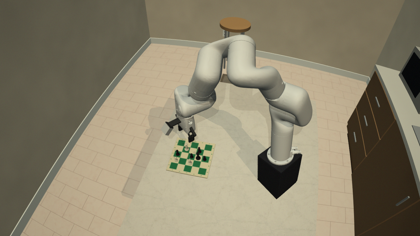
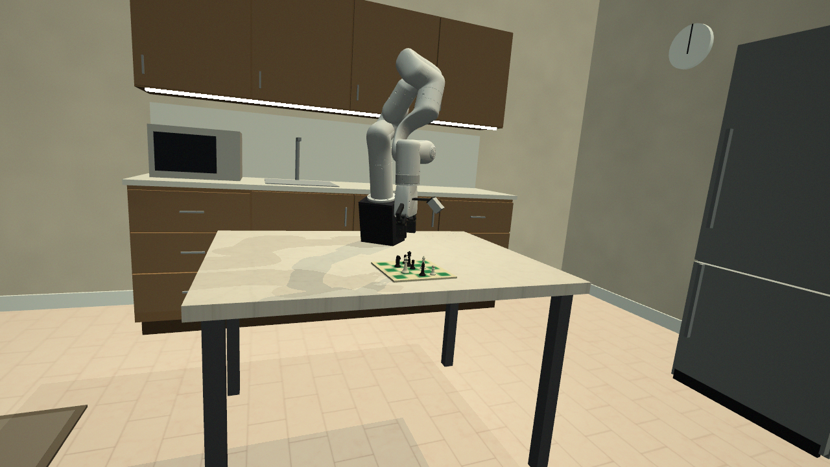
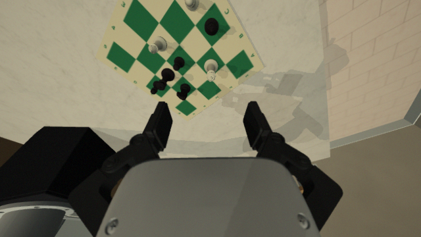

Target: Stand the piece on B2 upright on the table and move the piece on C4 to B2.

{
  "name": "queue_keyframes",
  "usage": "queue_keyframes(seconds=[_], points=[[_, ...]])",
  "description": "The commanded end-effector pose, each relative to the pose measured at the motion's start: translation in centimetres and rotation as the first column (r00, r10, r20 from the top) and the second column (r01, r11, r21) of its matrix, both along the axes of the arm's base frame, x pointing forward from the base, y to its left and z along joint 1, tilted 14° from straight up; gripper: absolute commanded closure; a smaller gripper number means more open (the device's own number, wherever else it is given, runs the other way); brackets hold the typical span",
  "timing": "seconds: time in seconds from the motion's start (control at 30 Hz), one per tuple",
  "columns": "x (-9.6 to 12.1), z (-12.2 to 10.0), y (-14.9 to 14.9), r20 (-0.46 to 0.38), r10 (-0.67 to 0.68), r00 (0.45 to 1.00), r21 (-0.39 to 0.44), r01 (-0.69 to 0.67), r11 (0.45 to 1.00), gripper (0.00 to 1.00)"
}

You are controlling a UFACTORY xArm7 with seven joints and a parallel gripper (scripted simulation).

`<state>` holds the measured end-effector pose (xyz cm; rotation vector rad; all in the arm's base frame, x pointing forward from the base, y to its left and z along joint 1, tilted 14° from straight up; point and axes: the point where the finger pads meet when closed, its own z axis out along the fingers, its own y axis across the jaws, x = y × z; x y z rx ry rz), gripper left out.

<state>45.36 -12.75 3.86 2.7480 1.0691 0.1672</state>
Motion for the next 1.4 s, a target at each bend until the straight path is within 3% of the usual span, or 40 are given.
queue_keyframes(seconds=[0.0, 0.1, 0.13, 0.23, 0.33, 0.37, 0.5, 1.37], points=[[0.49, 0.06, 0.09, 0.035, -0.271, 0.962, 0.039, 0.27, 0.962, 0.0], [0.54, 0.06, 0.11, 0.044, -0.323, 0.945, 0.051, 0.321, 0.946, 0.0], [0.58, 0.06, 0.12, 0.062, -0.468, 0.882, 0.088, 0.462, 0.883, 0.0], [0.65, 0.06, 0.14, 0.071, -0.567, 0.82, 0.117, 0.558, 0.822, 0.0], [0.66, 0.06, 0.15, 0.075, -0.693, 0.717, 0.15, 0.679, 0.719, 0.0], [0.66, 0.06, 0.15, 0.074, -0.73, 0.679, 0.16, 0.715, 0.681, 0.58], [0.66, 0.06, 0.15, 0.064, -0.848, 0.527, 0.178, 0.83, 0.529, 0.58], [0.66, 0.06, 0.15, 0.064, -0.848, 0.527, 0.178, 0.83, 0.529, 0.58]])
